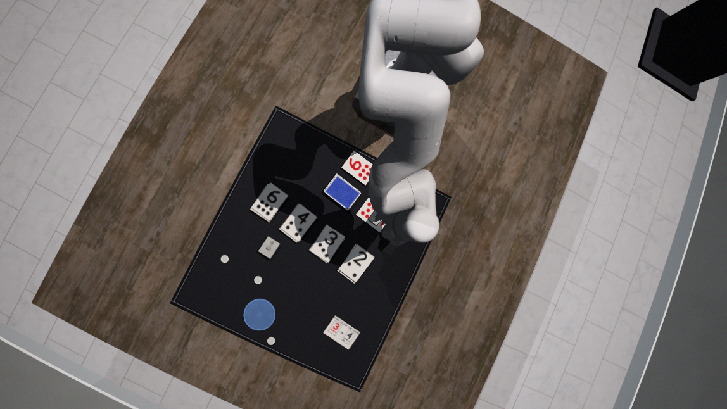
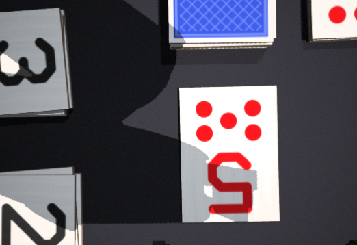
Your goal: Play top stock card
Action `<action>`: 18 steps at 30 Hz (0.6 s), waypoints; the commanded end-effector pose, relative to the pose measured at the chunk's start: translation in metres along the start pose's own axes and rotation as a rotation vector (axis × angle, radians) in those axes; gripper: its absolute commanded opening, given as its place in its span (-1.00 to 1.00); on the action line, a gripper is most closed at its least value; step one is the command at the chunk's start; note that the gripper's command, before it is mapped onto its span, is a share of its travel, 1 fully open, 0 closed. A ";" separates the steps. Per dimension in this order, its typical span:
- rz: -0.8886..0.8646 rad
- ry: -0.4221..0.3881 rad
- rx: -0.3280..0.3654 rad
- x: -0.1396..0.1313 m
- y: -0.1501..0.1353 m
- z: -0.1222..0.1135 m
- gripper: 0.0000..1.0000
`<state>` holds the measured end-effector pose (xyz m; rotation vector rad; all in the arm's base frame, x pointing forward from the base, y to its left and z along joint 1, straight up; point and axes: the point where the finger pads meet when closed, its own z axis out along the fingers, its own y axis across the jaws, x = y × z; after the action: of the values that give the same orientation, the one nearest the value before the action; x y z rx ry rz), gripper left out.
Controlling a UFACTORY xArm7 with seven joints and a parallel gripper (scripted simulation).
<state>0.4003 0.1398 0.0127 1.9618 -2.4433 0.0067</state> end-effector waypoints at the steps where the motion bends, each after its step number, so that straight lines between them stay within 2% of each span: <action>1: 0.000 -0.005 -0.003 0.000 -0.001 -0.012 0.73; 18: 0.000 -0.005 -0.003 0.000 -0.001 -0.014 0.73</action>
<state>0.3996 0.1391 0.0258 1.9609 -2.4417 -0.0044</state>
